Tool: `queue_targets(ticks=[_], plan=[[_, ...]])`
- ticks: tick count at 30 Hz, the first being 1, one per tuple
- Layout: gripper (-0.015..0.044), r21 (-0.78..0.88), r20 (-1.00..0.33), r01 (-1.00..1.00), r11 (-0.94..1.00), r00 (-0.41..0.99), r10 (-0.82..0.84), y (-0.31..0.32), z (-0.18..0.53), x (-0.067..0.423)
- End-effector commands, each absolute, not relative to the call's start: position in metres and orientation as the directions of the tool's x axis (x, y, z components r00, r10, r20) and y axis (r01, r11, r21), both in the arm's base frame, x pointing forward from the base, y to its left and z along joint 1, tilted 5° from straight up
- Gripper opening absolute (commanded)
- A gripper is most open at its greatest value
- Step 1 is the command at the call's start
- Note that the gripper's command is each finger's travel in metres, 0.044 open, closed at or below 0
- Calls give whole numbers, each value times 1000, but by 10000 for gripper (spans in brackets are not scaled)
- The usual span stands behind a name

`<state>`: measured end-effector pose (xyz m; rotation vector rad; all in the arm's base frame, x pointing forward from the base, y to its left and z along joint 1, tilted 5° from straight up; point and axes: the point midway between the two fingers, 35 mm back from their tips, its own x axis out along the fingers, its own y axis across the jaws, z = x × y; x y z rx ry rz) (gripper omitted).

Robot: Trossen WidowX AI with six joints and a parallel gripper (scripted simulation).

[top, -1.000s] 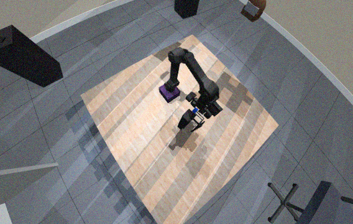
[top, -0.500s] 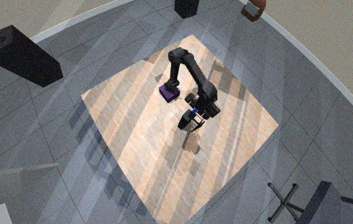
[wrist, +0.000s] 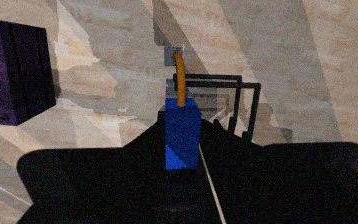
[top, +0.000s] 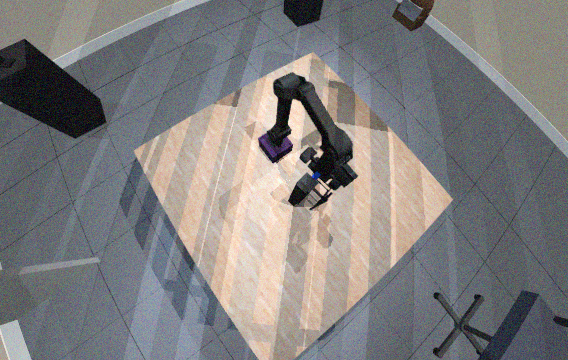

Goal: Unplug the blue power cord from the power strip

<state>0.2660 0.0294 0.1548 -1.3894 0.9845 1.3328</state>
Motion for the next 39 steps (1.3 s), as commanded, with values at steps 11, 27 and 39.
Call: queue_targets(ticks=[11,27,39], plan=[[0,-96,-995,-967,-235,85,59,48,156,264],[0,-96,-995,-967,-236,83,62,74,157,257],[315,-96,-995,-967,-237,83,64,67,156,258]])
